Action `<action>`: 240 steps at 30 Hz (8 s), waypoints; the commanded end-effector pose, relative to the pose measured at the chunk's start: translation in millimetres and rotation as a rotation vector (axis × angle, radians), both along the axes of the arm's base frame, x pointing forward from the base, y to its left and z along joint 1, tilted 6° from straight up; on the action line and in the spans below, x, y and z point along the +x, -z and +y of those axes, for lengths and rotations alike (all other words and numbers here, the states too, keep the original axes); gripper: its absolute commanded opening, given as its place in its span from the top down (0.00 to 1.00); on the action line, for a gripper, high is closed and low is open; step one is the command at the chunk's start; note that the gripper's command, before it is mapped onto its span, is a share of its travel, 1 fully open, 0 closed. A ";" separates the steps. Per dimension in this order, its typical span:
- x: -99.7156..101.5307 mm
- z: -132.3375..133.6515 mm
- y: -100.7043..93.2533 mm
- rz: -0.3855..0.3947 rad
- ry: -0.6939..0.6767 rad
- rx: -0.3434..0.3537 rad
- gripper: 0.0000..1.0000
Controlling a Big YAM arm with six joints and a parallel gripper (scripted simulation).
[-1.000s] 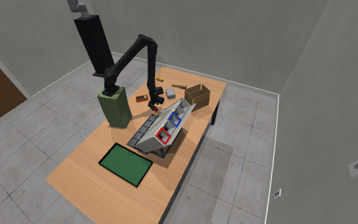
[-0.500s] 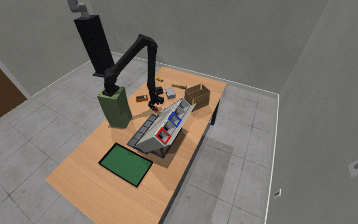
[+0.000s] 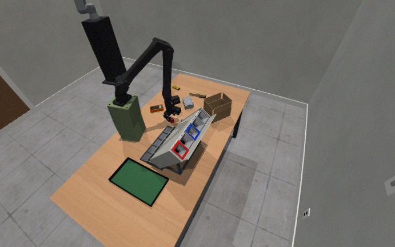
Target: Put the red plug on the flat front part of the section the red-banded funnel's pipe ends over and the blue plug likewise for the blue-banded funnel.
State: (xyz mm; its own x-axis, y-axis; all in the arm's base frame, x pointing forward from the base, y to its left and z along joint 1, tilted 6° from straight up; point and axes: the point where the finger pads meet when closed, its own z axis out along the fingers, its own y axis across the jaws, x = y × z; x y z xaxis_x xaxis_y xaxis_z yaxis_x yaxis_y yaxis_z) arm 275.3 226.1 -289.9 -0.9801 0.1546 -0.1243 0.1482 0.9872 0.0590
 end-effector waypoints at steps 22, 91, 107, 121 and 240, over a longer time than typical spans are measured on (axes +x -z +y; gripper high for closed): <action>-1.1 6.0 1.7 -0.005 0.002 0.004 0.13; -4.9 0.3 6.3 0.019 0.006 -0.019 0.13; 4.5 3.0 24.5 0.002 0.008 0.000 0.13; 4.1 0.8 28.8 0.001 0.008 0.000 0.13; -8.4 0.5 -90.3 -0.010 0.003 0.009 1.00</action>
State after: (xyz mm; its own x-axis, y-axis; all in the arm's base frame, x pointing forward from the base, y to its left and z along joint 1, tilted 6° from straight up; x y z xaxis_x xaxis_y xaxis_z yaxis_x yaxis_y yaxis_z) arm 271.2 226.1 -195.2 -0.9776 0.1630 -0.1329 0.1544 0.9853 0.0733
